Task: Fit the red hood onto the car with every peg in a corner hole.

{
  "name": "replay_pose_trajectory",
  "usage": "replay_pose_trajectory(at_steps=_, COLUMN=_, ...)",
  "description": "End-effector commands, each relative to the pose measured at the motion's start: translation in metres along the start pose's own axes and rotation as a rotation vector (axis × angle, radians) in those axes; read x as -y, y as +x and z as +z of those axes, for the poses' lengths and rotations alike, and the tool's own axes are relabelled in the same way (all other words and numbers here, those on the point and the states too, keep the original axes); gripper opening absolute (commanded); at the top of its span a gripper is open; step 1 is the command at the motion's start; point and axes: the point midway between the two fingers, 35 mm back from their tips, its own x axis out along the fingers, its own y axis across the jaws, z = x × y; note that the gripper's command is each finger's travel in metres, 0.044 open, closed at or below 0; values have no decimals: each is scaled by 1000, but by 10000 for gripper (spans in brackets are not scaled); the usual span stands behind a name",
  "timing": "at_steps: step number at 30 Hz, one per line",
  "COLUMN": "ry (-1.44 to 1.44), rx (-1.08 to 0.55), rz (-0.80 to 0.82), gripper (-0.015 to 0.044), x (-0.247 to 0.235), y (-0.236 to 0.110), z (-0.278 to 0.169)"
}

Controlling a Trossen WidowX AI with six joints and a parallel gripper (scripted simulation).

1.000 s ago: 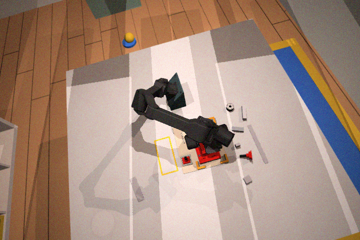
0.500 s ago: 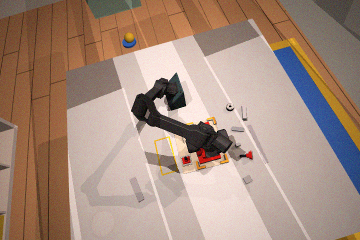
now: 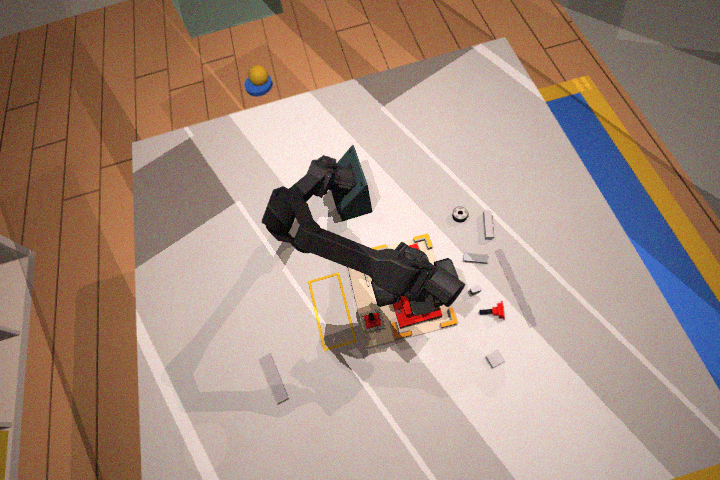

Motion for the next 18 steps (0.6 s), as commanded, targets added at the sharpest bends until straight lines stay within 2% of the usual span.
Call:
replay_pose_trajectory(at_steps=1, ry=-2, rx=2, rz=-2, gripper=0, x=0, y=0, z=0)
replay_pose_trajectory(at_steps=18, ry=-2, rx=3, rz=-2, gripper=0, x=0, y=2, z=0)
